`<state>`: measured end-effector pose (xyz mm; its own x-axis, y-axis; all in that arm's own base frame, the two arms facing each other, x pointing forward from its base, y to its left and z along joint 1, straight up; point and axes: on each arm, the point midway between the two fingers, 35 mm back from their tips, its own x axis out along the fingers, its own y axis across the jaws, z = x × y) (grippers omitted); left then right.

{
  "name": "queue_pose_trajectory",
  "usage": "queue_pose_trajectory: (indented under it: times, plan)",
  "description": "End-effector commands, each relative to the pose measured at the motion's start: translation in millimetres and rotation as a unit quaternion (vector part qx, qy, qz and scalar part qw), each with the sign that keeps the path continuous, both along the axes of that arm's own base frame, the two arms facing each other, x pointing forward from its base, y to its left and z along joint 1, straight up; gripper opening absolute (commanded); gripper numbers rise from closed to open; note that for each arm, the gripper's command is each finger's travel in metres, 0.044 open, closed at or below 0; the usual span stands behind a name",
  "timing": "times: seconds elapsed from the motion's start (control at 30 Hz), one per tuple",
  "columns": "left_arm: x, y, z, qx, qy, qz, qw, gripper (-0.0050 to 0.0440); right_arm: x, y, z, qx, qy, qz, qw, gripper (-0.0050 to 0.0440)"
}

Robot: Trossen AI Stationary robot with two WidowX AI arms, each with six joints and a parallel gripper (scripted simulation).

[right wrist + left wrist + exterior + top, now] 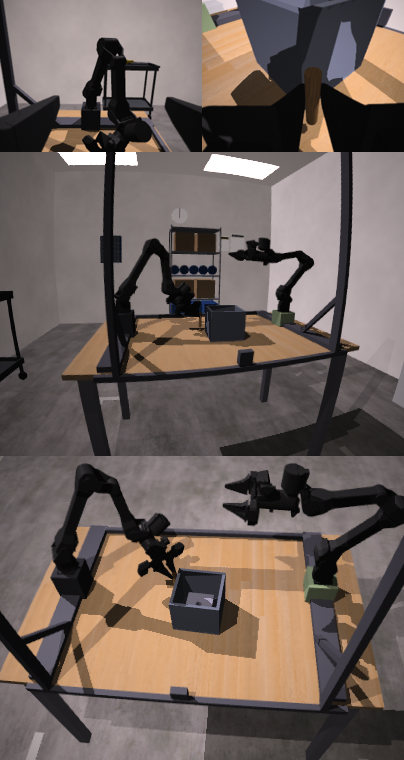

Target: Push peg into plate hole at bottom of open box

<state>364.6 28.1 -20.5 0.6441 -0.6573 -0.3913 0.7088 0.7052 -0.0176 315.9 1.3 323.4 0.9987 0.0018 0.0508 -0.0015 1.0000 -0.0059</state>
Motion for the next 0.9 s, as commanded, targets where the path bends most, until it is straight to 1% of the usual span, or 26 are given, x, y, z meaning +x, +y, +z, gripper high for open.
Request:
queue_pose_trajectory:
  times: [0.0, 0.07, 0.17, 0.2, 0.37, 0.4, 0.87]
  plan:
    - [5, 1, -2, 0.008, -0.013, -0.003, 1.000, 0.0064, 1, -1, -4, -0.003, 0.005, -0.002, 1.000, 0.0440]
    - [6, 1, -5, 0.008, -0.014, -0.004, 1.000, 0.0064, 1, -1, -4, -0.003, 0.005, -0.002, 1.000, 0.0440]
    - [6, 2, -1, 0.007, -0.013, -0.002, 1.000, 0.0064, 1, -1, -4, -0.003, 0.005, -0.002, 1.000, 0.0440]
    - [6, 1, -7, 0.009, -0.015, -0.004, 1.000, 0.0064, 1, 0, -3, -0.002, 0.005, -0.002, 1.000, 0.0440]
    - [6, 1, -15, 0.009, -0.014, -0.004, 1.000, 0.0064, 1, -1, -4, -0.003, 0.005, -0.002, 1.000, 0.0440]
    - [6, 2, -12, 0.007, -0.014, -0.002, 1.000, 0.0064, 1, -1, -4, -0.003, 0.005, -0.002, 1.000, 0.0440]
    - [6, 1, -19, 0.010, -0.016, -0.005, 1.000, 0.0064, 1, -1, -4, -0.003, 0.005, -0.002, 1.000, 0.0440]
